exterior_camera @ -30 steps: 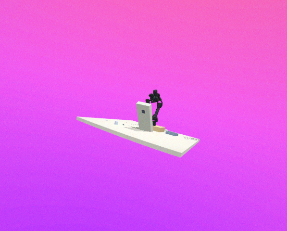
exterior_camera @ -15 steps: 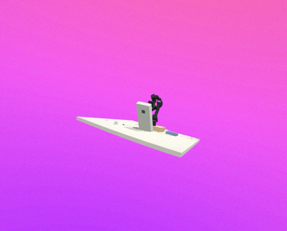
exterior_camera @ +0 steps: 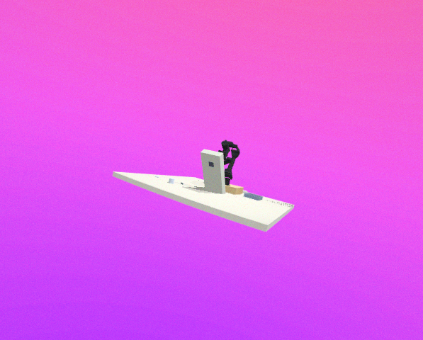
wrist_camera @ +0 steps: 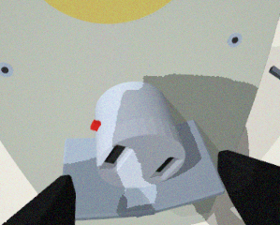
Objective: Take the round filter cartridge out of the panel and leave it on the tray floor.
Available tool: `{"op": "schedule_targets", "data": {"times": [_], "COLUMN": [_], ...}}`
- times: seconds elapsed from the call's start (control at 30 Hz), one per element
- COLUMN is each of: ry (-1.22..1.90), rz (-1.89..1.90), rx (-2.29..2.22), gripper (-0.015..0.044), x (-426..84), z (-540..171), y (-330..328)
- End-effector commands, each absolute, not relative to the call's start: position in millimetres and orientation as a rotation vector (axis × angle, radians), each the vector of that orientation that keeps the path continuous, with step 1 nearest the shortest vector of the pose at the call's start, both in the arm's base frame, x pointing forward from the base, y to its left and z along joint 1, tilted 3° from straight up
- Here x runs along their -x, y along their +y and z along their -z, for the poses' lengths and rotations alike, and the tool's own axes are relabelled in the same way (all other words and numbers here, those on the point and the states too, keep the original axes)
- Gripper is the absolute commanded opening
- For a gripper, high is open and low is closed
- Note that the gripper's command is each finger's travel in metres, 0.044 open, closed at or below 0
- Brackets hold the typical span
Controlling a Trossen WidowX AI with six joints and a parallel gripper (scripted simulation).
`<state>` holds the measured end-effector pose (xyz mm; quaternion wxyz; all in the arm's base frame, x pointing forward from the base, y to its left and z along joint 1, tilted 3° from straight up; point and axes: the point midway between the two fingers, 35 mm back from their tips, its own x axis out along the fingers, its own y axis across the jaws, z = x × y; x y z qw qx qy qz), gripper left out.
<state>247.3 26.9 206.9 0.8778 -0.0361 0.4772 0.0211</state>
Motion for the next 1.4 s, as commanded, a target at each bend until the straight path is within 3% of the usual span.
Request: {"op": "schedule_targets", "data": {"times": [0.0,0.73,0.83,1.07,1.3,1.37], "ry": [1.003,1.001,0.998,0.998,0.997,0.997], "rz": [-0.049,-0.049,-0.044,-0.044,-0.044,-0.045], "rx": [0.079,0.079,0.076,0.076,0.076,0.075], "gripper": [0.0305,0.0305,0.0226,0.0179,0.0,0.0], "x": [-250.8,-264.8,-264.5,-264.5,-269.2,-273.1], "z": [-198.2,-174.1,-177.7,-177.7,-185.2,-191.2], "y": [27.1,26.9,26.6,26.6,27.5,28.1]}}
